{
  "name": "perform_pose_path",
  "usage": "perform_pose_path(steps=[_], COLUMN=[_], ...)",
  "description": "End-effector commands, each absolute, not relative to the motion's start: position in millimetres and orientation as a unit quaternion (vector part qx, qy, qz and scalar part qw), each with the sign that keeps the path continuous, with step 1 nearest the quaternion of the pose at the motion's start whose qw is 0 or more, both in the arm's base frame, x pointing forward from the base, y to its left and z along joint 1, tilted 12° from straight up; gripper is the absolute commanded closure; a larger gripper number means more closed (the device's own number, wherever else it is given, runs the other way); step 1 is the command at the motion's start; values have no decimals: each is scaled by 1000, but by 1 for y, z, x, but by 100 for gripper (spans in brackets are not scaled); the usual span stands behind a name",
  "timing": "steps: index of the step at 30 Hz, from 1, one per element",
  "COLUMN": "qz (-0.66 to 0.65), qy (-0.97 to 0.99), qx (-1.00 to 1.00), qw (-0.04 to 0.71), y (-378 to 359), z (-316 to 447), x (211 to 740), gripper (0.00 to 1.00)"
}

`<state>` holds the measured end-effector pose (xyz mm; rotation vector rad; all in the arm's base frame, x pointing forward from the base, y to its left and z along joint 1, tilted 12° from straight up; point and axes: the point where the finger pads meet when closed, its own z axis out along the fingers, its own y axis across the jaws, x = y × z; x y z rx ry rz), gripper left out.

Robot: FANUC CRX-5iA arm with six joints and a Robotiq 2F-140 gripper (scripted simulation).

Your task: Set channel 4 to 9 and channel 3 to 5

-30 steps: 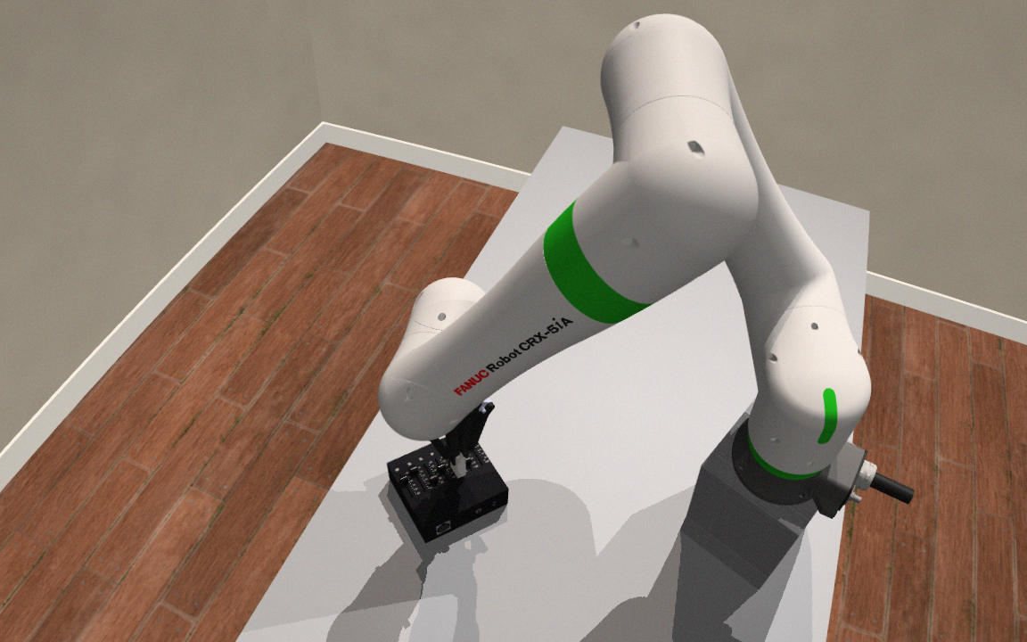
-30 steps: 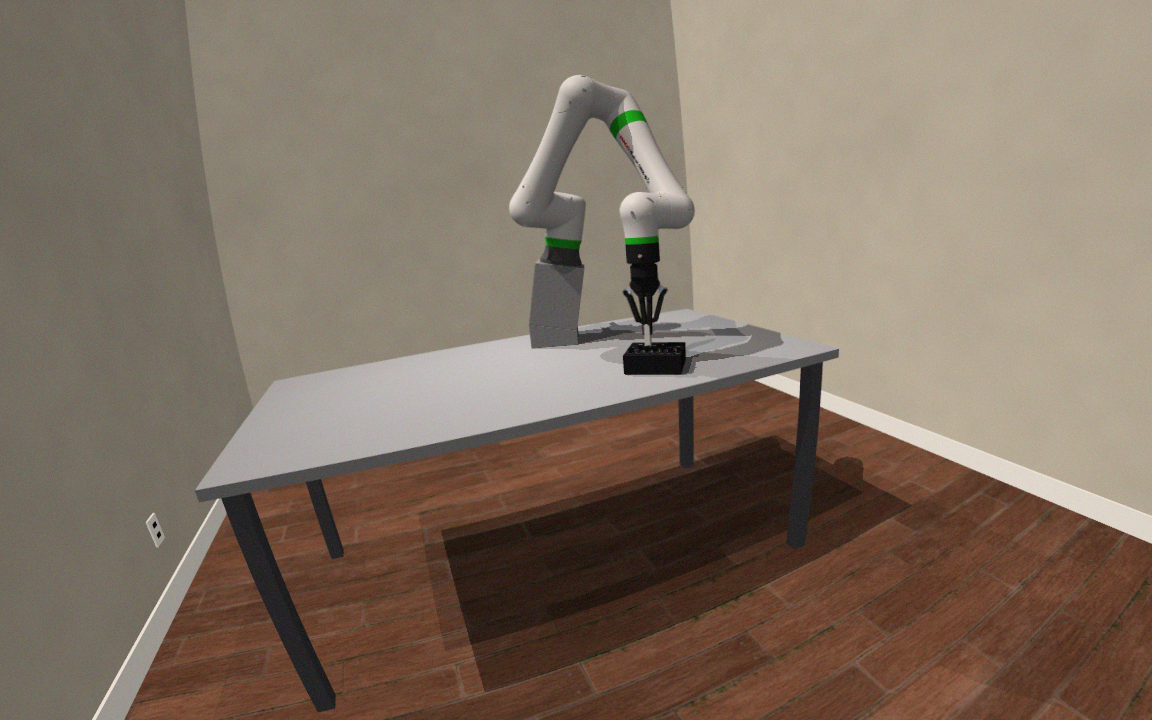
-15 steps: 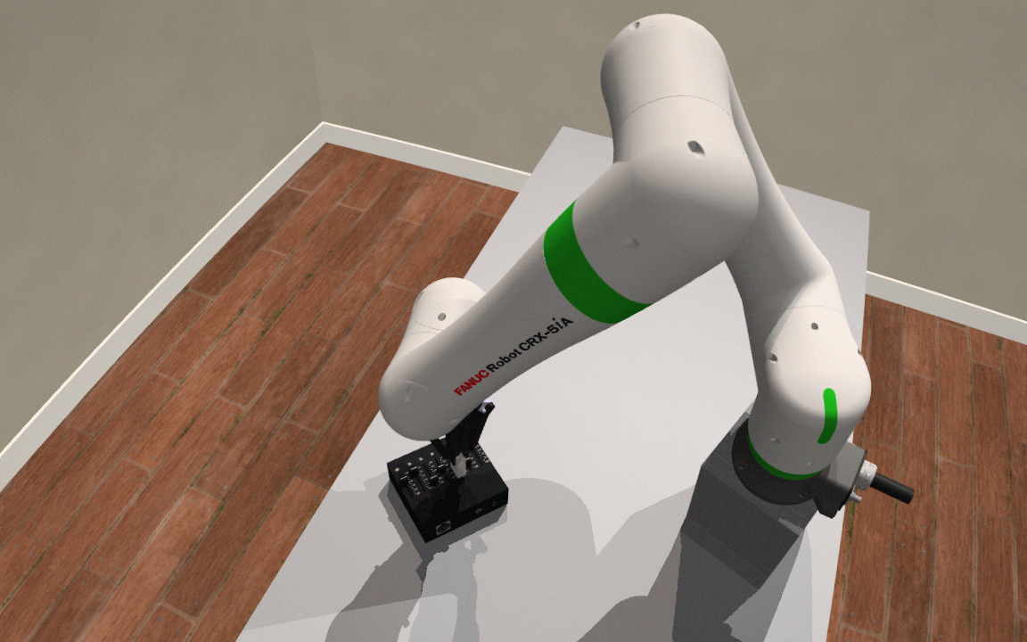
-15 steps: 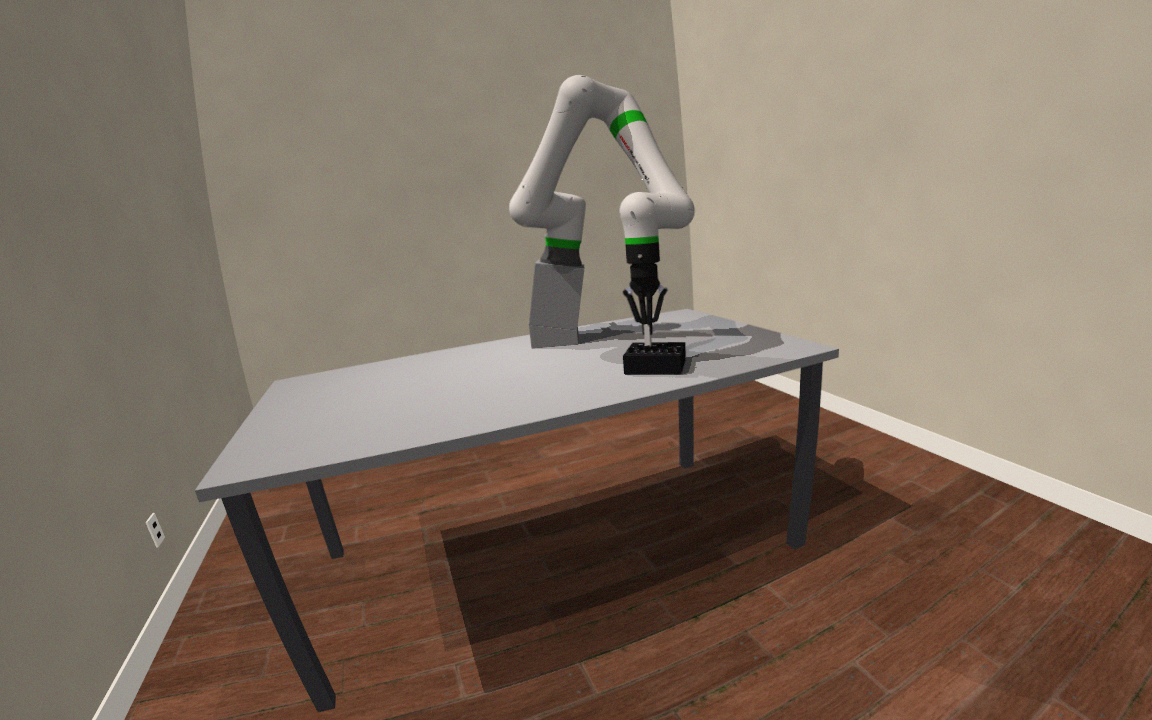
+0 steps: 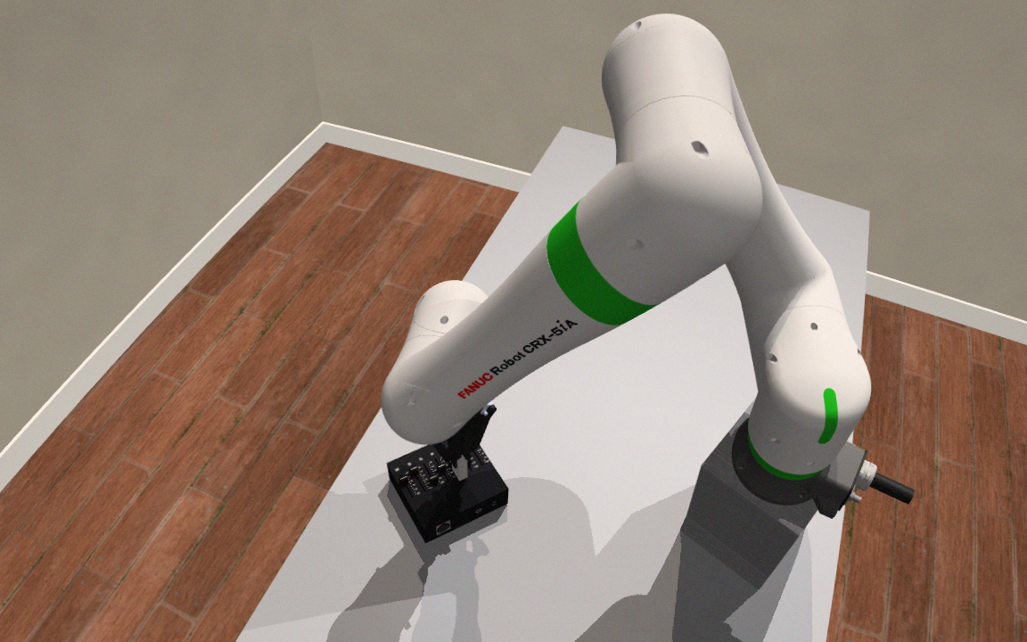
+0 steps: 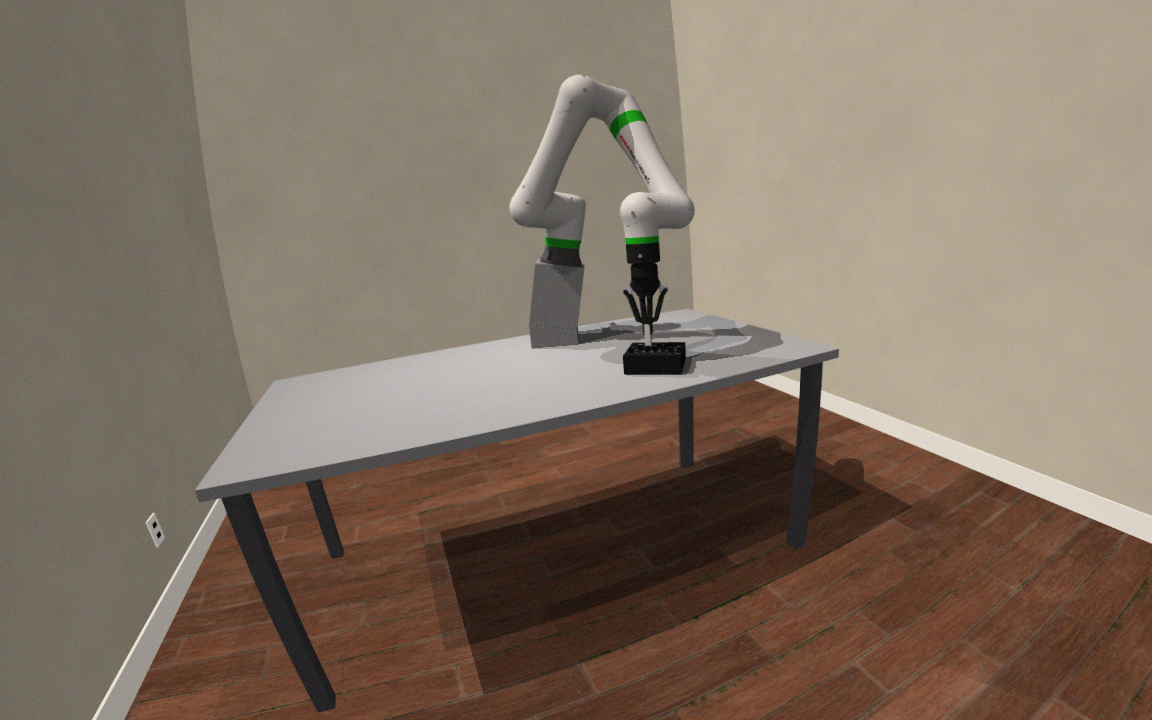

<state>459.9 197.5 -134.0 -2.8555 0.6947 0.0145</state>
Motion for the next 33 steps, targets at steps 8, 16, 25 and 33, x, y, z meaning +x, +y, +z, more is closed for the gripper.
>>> perform_pose_path(steps=[8, 16, 25, 33], qz=[5, 5, 5, 5], qy=[235, 235, 235, 235], qx=[-967, -967, -967, -967], qw=[101, 101, 101, 101], y=[197, 193, 190, 190], z=[-130, -111, -95, -95], x=[460, 459, 458, 458], gripper=[100, 100, 100, 100])
